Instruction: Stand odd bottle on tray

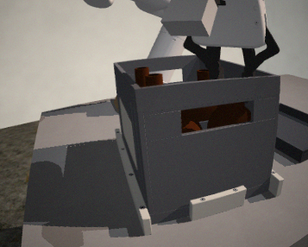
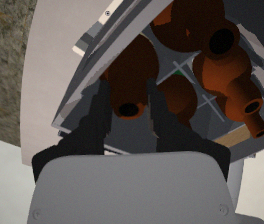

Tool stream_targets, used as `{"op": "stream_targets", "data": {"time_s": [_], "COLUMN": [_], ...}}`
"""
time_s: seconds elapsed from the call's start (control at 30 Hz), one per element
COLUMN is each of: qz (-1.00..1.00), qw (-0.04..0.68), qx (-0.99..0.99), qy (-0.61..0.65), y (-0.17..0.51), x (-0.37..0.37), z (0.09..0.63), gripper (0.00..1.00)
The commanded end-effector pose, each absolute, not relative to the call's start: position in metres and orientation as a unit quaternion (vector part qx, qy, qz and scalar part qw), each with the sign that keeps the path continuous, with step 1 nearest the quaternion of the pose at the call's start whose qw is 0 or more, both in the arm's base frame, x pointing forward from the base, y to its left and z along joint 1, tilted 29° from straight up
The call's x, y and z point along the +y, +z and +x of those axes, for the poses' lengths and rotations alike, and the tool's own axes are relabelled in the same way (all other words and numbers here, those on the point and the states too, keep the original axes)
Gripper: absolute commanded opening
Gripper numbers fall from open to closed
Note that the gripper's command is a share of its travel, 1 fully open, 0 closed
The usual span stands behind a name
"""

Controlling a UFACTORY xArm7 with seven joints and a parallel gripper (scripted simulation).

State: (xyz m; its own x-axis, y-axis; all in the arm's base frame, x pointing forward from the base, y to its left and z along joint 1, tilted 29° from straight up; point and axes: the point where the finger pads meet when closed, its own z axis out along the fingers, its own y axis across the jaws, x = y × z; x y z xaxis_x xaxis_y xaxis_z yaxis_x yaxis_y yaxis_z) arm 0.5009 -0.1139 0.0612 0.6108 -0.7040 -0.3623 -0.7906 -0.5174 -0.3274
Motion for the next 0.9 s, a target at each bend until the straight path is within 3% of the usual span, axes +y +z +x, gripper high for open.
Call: {"op": "stream_targets", "data": {"time_s": [0.0,0.03,0.87], "qz": [-0.866,-0.866,-0.866], "qw": [0.235,0.235,0.235], "qx": [0.432,0.432,0.432], "qy": [0.09,0.09,0.09], "y": [0.063,0.063,0.063], "x": [-0.1152,-0.1152,-0.1152], "z": [0.5017,0.5017,0.5017], "gripper": [0.0,0.65,0.65]}}
